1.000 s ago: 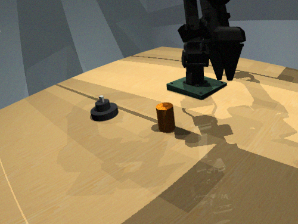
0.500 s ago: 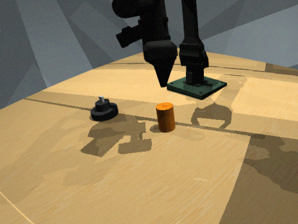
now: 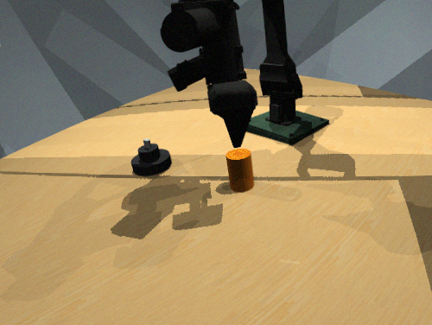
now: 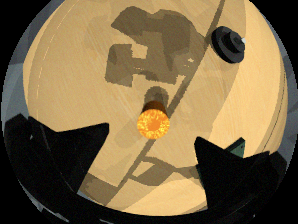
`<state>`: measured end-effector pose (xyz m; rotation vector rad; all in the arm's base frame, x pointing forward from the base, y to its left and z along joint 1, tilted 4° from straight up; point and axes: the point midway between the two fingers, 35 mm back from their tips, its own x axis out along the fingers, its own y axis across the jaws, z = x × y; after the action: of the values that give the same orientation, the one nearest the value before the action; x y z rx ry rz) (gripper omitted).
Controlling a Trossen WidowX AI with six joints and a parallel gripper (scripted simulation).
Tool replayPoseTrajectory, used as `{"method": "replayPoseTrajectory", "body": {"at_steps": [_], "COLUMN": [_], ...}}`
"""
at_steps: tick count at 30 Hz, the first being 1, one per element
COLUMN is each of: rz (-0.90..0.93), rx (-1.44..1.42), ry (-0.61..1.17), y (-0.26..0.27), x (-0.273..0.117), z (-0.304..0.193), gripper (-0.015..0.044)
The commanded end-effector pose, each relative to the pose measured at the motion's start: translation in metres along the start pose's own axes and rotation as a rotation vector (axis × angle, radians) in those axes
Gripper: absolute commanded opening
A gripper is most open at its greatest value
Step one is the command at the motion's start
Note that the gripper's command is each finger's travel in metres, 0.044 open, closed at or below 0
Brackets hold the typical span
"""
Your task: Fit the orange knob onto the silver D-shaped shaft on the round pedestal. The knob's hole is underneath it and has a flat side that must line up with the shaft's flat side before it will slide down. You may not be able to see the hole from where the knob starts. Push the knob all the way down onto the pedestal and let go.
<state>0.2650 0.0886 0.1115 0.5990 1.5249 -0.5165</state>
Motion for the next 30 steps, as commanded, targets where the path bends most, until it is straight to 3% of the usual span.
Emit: {"method": "replayPoseTrajectory", "body": {"at_steps": [1,30], "rz": [-0.003,-0.002], "rx": [-0.003,-0.003], "ry": [0.007,0.008], "y": [0.000,0.002], "x": [0.016,0.055], "z": [-0.002,-0.002], "gripper": [0.0440,0.0440]}}
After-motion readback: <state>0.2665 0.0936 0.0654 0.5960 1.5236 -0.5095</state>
